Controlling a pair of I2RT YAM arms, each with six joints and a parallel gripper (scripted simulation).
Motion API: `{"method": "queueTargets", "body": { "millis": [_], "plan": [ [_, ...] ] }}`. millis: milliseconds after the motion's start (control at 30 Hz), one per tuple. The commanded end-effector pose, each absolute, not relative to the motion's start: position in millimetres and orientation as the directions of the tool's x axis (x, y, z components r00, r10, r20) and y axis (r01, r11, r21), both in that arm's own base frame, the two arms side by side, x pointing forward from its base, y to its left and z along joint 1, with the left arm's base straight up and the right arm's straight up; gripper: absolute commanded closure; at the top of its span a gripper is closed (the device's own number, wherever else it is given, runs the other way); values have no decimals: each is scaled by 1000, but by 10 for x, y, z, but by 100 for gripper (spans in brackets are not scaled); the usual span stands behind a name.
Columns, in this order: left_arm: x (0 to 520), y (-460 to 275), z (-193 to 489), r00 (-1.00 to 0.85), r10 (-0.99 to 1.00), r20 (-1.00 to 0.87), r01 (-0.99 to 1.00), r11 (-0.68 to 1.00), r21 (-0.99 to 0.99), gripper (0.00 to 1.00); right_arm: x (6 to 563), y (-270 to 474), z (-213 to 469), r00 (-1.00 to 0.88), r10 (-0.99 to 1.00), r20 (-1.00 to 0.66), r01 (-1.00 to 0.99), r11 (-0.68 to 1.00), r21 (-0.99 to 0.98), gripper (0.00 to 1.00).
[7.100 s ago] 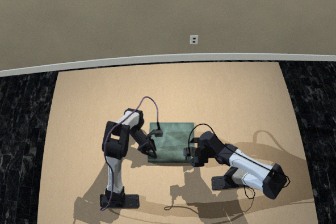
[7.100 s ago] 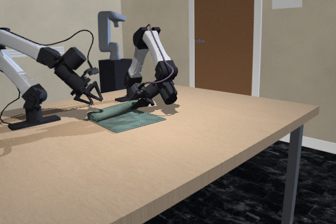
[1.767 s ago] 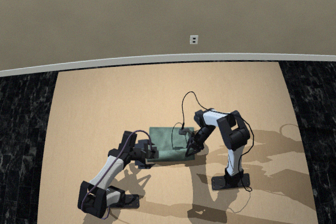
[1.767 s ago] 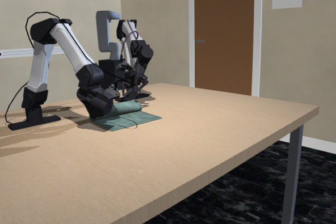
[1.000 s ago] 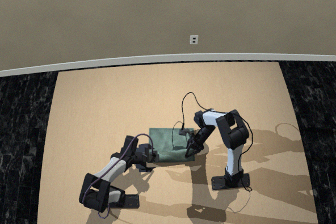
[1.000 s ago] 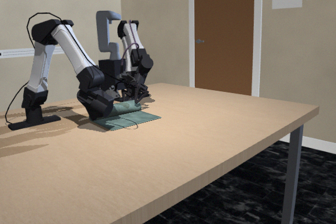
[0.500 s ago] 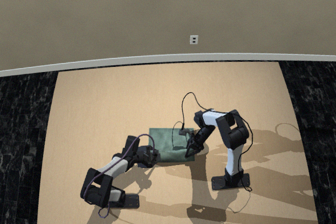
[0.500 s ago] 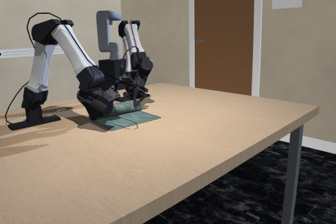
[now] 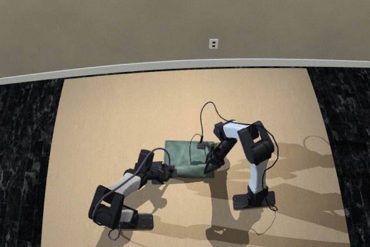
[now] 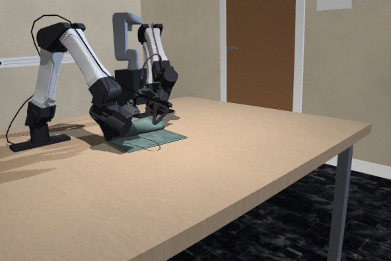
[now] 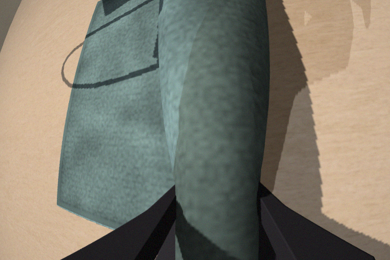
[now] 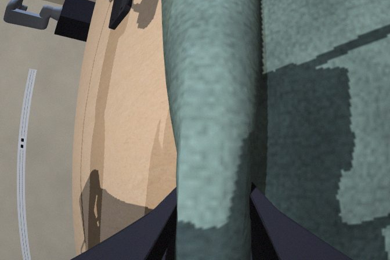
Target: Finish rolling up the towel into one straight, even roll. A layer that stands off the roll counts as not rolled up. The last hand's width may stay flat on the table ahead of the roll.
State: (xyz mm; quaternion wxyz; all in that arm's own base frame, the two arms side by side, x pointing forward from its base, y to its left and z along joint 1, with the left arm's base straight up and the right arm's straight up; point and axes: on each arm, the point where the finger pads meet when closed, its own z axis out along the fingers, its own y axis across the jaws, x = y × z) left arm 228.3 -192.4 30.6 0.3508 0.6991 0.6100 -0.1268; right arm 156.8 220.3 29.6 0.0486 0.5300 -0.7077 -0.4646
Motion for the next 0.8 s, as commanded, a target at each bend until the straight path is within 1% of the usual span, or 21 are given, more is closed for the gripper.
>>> {"method": "queueTargets", "body": {
  "millis": [0,333,567,633,767],
  "plan": [
    [2303,-1942,303,225,764,-604,940,-7,342,66,1602,2198,277,-435,-791,-431,-708,4,707,70],
    [2303,-1942,303,225,764,-604,940,-7,342,68,1602,2198,277,-435,-791,-431,-708,4,707,70],
    [2303,-1942,303,225,764,-604,940,-7,342,68,1602,2198,331,-435,-791,-431,-708,4,707,45],
    [2303,-1942,303,225,764,-604,940,-7,342,68,1602,2198,331,-435,-791,-431,-708,4,707,45],
    [2303,-1942,303,225,764,-604,940,-7,342,68,1602,2198,376,-435,-791,-431,-708,4,707,30]
  ]
}}
